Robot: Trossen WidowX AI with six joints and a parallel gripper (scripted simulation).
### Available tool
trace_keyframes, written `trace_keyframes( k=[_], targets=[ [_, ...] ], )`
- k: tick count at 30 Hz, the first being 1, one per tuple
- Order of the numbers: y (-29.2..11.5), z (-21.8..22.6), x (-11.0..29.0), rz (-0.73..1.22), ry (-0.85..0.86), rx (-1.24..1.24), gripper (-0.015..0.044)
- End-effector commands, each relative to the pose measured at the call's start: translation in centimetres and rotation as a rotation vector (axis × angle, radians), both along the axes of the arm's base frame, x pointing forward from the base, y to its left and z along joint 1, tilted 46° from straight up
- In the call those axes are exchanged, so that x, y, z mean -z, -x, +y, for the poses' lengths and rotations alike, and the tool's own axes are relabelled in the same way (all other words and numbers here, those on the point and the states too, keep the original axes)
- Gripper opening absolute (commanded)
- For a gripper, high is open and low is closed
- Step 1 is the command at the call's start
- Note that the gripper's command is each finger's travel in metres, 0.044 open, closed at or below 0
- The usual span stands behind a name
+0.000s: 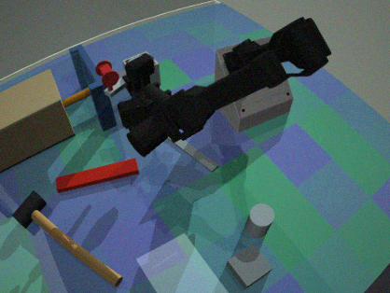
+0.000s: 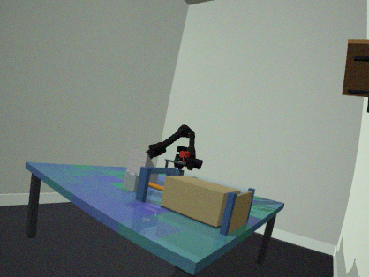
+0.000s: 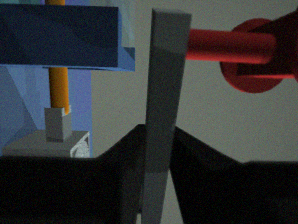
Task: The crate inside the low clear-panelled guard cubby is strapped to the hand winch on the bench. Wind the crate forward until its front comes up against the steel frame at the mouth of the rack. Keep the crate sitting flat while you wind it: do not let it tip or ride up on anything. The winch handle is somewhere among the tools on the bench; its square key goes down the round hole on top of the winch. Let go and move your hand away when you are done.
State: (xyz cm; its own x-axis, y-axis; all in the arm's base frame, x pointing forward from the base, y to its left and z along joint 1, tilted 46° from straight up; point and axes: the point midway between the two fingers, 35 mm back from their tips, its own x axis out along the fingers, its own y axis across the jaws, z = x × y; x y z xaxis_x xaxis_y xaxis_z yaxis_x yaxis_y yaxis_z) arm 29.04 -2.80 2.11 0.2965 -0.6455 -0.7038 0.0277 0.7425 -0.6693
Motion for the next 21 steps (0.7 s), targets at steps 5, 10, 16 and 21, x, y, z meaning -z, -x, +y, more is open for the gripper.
trace_keyframes(
  k=[5, 10, 16, 21],
  targets=[
    [-0.2, -2.4, 3.7, 0.023, -0.006, 0.007, 0.0000],
    [-0.2, -4.0, 5.9, 0.025, -0.012, 0.009, 0.0000],
    [0.3, -6.0, 8.4, 0.025, -0.015, 0.008, 0.0000],
    [0.9, -7.6, 10.1, 0.023, -0.013, 0.007, 0.0000]
  ],
)
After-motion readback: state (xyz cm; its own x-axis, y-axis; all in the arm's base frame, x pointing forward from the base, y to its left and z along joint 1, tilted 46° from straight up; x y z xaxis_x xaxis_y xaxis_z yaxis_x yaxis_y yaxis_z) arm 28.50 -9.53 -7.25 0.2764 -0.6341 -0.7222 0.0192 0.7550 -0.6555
